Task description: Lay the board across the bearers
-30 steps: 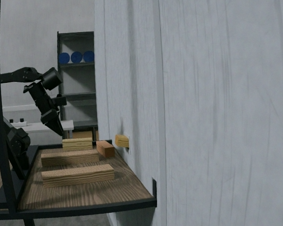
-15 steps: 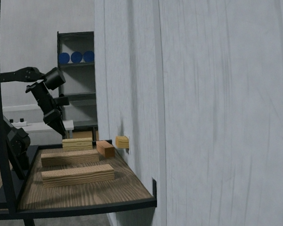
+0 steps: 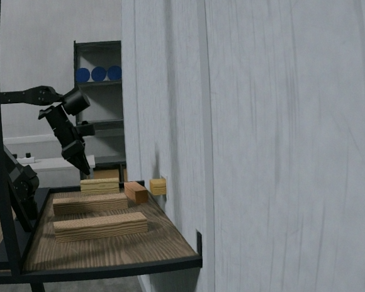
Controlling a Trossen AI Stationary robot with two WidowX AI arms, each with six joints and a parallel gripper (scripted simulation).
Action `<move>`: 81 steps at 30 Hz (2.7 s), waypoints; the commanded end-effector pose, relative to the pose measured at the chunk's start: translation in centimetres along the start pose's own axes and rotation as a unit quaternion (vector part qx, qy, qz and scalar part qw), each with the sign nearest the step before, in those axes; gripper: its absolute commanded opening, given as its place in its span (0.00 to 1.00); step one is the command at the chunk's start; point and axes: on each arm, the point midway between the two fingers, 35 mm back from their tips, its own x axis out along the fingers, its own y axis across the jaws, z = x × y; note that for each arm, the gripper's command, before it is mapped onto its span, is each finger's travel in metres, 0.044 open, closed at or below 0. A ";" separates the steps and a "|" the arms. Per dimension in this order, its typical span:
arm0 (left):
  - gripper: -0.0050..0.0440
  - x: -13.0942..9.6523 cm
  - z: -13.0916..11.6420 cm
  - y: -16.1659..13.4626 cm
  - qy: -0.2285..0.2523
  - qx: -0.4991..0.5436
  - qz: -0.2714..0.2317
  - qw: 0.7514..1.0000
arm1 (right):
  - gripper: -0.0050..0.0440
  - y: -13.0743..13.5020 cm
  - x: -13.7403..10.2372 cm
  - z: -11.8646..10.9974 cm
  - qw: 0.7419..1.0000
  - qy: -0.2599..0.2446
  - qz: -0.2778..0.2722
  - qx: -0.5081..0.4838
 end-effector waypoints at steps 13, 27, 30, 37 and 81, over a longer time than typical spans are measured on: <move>0.92 0.2 2.7 0.0 -0.017 -0.001 -0.002 1.000 | 0.64 0.1 -1.2 2.9 1.000 -0.026 0.005 0.001; 0.92 0.9 4.2 0.0 -0.017 -0.001 -0.001 1.000 | 0.64 0.1 1.0 7.4 1.000 -0.028 0.005 0.001; 0.92 1.1 4.5 0.1 -0.018 -0.001 -0.001 1.000 | 0.64 0.0 1.3 8.5 1.000 -0.027 0.005 0.000; 0.92 1.3 5.0 0.1 -0.018 -0.001 -0.001 1.000 | 0.64 0.1 1.9 9.3 1.000 -0.028 0.004 -0.001; 0.92 1.9 5.4 0.0 -0.014 -0.002 0.000 1.000 | 0.92 0.0 -5.0 2.1 1.000 -0.016 0.004 0.002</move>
